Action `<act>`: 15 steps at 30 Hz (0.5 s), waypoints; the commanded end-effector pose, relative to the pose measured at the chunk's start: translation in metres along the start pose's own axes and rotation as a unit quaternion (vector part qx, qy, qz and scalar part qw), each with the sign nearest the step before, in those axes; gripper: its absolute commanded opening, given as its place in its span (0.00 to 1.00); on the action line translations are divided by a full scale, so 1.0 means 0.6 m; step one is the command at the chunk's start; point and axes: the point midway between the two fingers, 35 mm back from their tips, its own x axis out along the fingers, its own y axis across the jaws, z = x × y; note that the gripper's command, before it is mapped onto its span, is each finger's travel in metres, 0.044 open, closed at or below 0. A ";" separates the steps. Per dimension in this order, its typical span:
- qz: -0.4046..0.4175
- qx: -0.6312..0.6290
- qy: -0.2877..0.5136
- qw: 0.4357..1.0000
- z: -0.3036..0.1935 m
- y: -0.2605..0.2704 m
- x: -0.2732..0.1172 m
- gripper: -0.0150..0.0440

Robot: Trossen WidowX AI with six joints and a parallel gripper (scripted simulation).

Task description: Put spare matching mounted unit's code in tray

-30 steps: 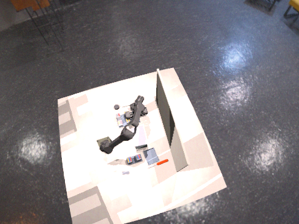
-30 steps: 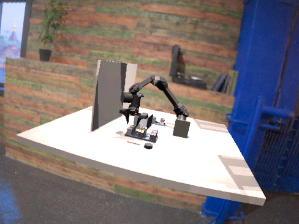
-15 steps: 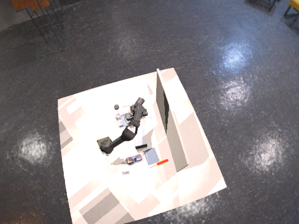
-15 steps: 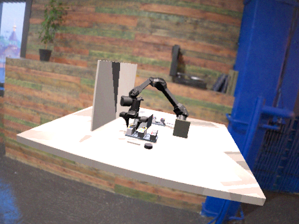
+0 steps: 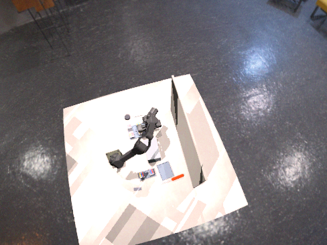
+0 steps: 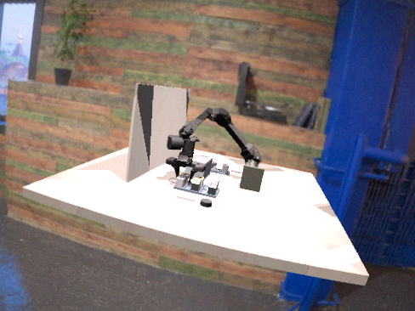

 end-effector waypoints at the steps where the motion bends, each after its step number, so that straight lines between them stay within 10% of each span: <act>1: 0.000 0.000 0.000 1.000 0.000 0.000 0.000 0.63; 15: 0.000 0.000 0.000 1.000 0.000 0.000 0.000 0.34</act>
